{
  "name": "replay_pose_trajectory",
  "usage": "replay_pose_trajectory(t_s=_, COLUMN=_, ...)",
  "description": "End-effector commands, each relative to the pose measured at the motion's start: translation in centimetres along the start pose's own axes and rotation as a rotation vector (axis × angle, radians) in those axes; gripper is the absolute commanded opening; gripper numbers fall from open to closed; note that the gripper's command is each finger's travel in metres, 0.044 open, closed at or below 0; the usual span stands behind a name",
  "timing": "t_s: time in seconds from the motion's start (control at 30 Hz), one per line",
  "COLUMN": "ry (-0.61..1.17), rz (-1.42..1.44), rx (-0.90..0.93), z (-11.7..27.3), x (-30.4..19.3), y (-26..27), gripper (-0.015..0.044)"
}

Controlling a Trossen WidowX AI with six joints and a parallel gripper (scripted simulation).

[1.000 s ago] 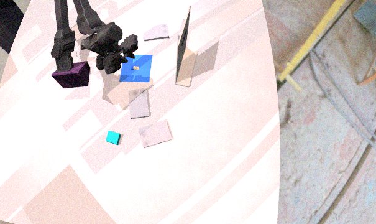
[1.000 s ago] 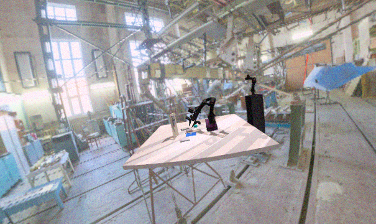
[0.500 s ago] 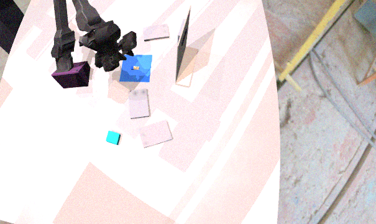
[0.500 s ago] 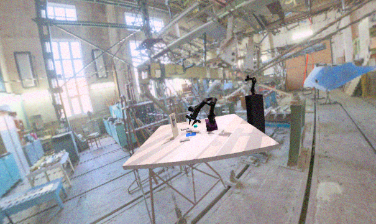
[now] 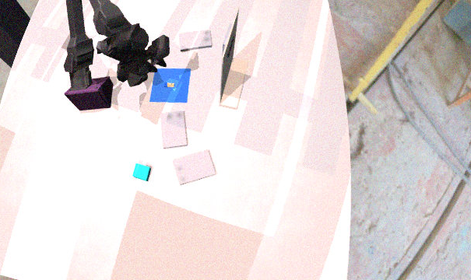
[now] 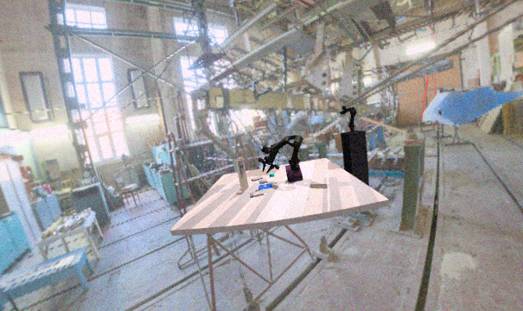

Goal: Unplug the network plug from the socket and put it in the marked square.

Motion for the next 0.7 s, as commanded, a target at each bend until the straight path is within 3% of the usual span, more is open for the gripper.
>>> replay_pose_trajectory(t_s=0.0, ry=-0.002, rz=-0.001, rx=-0.003, z=0.4, x=0.1, y=0.4, gripper=0.0156)
replay_pose_trajectory(t_s=0.67, ry=-0.012, rz=0.011, rx=-0.008, z=4.6, x=0.6, y=3.5, gripper=0.0156)
Point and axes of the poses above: the point midway between the two fingers, 35 mm back from their tips, its own z axis back along the fingers, its own y axis across the jaws, x = y × z, the point moved 2 cm from there along z, back along the fingers, and after that the axes turned 1 degree about z, right-handed, at the moved point
